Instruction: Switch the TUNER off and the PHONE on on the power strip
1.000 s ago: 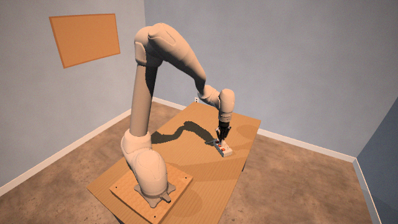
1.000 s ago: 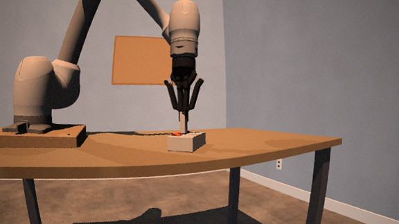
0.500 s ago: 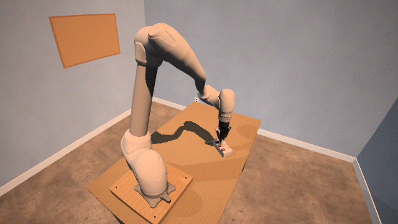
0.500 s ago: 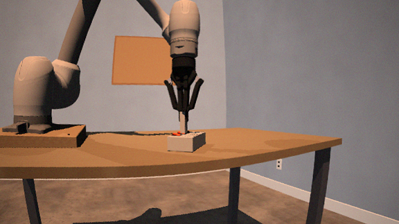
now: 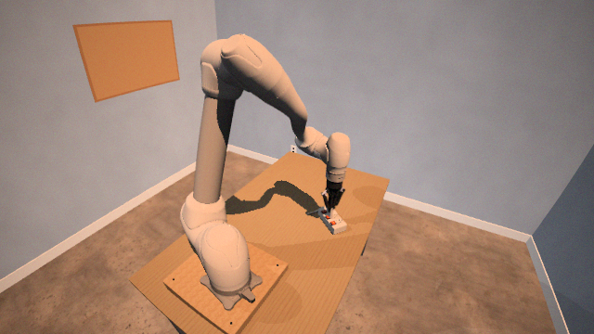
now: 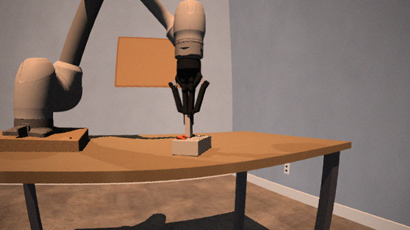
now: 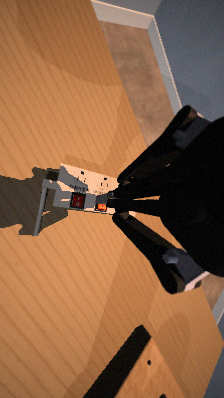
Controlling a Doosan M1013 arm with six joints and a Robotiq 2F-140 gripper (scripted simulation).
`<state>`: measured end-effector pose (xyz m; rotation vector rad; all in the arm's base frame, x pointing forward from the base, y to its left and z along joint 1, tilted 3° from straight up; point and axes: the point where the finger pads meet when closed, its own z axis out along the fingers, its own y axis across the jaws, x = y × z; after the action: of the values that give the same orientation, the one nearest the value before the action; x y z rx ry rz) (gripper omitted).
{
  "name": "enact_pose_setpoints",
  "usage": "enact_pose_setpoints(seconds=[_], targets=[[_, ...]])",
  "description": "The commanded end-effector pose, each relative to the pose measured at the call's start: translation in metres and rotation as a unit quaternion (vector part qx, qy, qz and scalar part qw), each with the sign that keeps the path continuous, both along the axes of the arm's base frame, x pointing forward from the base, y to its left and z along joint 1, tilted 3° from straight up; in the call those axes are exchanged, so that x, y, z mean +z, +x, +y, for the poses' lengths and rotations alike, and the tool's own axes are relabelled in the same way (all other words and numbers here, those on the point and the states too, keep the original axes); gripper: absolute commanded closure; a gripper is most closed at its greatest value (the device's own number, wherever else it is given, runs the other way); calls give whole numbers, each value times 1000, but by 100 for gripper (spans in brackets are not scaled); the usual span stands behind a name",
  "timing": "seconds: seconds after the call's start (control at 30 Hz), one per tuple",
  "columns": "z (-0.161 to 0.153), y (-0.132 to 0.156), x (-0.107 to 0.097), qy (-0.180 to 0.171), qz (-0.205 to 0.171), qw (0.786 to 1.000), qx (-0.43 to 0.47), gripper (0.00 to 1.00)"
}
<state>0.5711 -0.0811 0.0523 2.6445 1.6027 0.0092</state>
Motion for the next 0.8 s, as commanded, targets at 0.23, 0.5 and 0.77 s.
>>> enact_pose_setpoints(seconds=[0.23, 0.5, 0.77], targets=[[-1, -2, -4, 0, 1, 1000, 2, 100], [-1, -2, 7, 0, 1, 1000, 2, 100], [0, -3, 26, 0, 1, 1000, 2, 100]])
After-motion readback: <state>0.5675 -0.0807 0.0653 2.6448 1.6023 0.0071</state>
